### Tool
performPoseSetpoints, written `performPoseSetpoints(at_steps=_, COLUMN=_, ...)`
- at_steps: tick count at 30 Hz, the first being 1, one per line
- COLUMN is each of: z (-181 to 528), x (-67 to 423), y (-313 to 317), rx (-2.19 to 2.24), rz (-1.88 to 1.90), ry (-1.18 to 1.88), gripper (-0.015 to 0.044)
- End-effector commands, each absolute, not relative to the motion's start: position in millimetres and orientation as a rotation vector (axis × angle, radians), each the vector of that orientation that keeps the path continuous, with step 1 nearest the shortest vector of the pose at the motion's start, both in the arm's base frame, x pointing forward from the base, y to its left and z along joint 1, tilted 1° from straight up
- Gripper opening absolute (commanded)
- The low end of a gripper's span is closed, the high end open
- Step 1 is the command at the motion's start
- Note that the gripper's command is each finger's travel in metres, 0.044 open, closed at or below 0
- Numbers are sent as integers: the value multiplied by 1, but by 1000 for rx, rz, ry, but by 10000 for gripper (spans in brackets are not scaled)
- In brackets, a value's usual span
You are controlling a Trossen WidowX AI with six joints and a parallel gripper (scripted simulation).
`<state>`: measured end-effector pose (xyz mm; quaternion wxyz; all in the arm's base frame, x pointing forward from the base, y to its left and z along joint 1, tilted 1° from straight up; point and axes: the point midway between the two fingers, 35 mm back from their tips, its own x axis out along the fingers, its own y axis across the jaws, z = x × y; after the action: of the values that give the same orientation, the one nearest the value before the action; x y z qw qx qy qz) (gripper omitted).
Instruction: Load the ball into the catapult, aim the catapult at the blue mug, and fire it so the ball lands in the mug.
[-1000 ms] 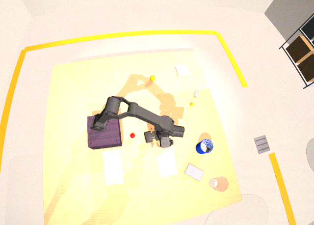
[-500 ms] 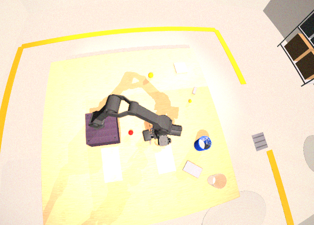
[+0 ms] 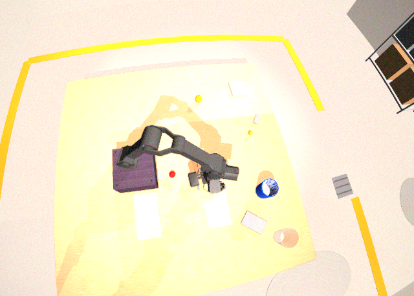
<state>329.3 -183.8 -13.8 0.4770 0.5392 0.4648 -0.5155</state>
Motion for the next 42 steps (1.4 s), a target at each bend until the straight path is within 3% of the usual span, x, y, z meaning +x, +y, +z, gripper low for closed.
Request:
performPoseSetpoints(at_steps=1, z=-14, x=329, y=-184, rx=1317, rz=-1260, ry=1136, gripper=0)
performPoseSetpoints(at_steps=7, z=-14, x=329, y=-184, rx=1317, rz=-1260, ry=1136, gripper=0)
performPoseSetpoints(at_steps=12, z=26, x=320, y=-213, rx=1306, rz=-1271, ry=1138, gripper=131)
performPoseSetpoints(at_steps=19, z=17, x=323, y=-204, rx=1310, rz=-1267, ry=1145, gripper=315)
performPoseSetpoints(at_steps=24, z=96, x=321, y=-209, rx=1313, rz=-1268, ry=1126, gripper=440)
performPoseSetpoints(at_steps=27, z=123, x=317, y=-209, rx=1315, rz=-1268, ry=1120, gripper=440)
performPoseSetpoints(at_steps=42, z=99, x=326, y=-193, rx=988, rz=-953, ry=1308, gripper=440)
